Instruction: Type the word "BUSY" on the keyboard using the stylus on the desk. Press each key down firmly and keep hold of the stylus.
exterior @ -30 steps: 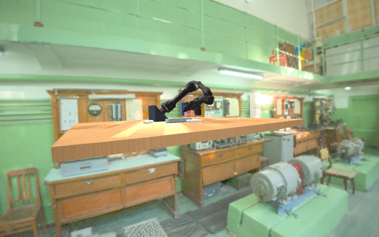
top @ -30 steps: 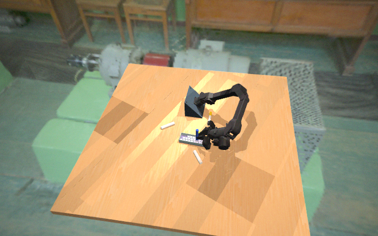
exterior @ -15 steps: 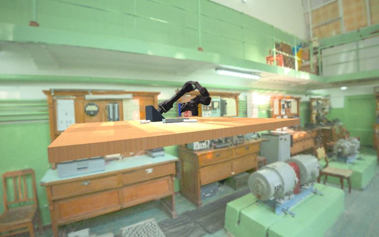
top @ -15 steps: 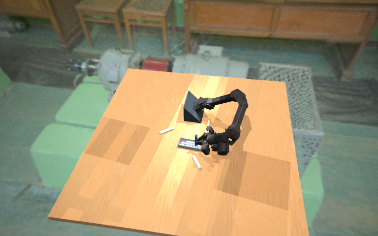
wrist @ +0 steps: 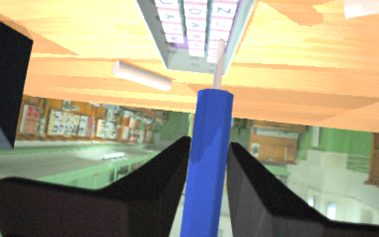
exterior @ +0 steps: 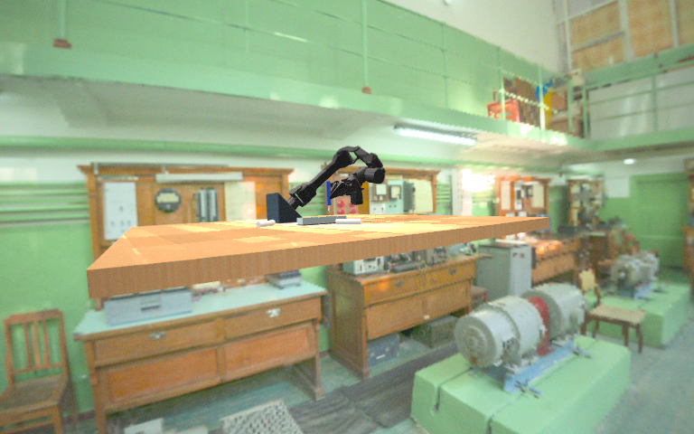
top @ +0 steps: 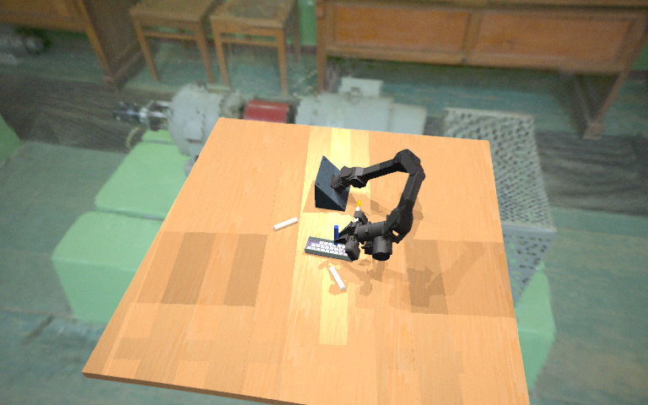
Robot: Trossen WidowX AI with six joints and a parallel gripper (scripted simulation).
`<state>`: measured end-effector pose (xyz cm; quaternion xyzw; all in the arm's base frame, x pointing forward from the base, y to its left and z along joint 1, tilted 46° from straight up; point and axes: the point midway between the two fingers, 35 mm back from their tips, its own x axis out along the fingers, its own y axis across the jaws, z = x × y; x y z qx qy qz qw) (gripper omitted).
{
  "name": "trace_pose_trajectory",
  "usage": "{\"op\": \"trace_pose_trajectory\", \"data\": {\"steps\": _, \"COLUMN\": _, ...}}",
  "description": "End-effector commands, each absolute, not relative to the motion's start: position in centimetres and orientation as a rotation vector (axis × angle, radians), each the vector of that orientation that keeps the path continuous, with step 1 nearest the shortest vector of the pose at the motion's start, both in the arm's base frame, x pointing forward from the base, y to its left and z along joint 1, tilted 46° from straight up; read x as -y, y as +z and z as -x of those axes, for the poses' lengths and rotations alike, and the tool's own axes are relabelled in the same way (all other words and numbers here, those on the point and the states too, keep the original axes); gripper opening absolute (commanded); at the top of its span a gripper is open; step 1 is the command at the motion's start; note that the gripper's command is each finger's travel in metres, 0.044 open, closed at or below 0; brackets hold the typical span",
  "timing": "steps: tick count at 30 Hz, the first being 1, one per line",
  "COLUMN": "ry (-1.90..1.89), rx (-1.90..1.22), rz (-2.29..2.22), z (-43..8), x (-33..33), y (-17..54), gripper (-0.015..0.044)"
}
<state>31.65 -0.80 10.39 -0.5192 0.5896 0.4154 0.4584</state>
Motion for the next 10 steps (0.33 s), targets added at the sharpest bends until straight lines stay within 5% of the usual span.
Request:
{"op": "trace_pose_trajectory", "data": {"steps": 1, "ry": 1.027, "rx": -1.451, "rz": 1.289, "z": -31.62, "x": 1.27, "y": 10.95, "gripper": 0.0081}}
{"op": "trace_pose_trajectory", "data": {"steps": 10, "ry": 1.018, "rx": -1.450, "rz": 1.279, "z": -31.68, "x": 1.10, "y": 10.72, "gripper": 0.0081}}
